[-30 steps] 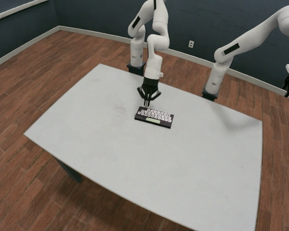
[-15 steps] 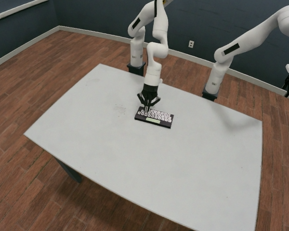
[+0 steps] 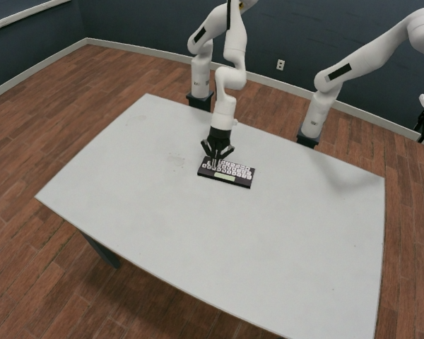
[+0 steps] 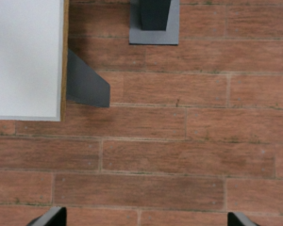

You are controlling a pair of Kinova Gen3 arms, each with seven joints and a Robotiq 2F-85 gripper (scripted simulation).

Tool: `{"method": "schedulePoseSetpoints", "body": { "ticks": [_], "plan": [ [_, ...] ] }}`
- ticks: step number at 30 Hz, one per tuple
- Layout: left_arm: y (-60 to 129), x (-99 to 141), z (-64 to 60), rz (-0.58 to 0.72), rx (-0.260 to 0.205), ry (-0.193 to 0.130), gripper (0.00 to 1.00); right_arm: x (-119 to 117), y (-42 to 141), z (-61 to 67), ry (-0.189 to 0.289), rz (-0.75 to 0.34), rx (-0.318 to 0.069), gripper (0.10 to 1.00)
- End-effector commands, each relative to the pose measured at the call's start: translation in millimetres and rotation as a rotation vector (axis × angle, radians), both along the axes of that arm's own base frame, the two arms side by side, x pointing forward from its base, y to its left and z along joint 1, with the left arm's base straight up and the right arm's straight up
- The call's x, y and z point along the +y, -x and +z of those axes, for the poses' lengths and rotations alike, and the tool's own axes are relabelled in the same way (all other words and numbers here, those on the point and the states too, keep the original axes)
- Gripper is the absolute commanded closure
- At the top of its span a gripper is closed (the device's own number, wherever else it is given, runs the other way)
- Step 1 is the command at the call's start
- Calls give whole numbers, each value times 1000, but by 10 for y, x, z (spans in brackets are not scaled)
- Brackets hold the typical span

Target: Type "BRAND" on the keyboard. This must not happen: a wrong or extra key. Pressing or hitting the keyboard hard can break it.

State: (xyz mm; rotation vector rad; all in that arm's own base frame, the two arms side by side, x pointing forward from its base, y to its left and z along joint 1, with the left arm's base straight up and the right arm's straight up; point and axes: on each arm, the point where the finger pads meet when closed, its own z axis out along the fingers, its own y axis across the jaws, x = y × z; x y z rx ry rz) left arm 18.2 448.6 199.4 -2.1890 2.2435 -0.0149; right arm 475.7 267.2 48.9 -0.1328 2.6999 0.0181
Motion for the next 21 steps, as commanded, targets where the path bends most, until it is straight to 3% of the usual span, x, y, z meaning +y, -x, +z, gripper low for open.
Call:
{"method": "schedulePoseSetpoints", "body": {
  "ticks": [1, 21],
  "plan": [
    [48, 12, 6, -5, 12, -2, 1, 11, -8, -9, -9, -9, -2, 1000],
    [48, 12, 6, -5, 12, -2, 1, 2, 2, -92, -11, -14, 2, 1000]
  ]
}}
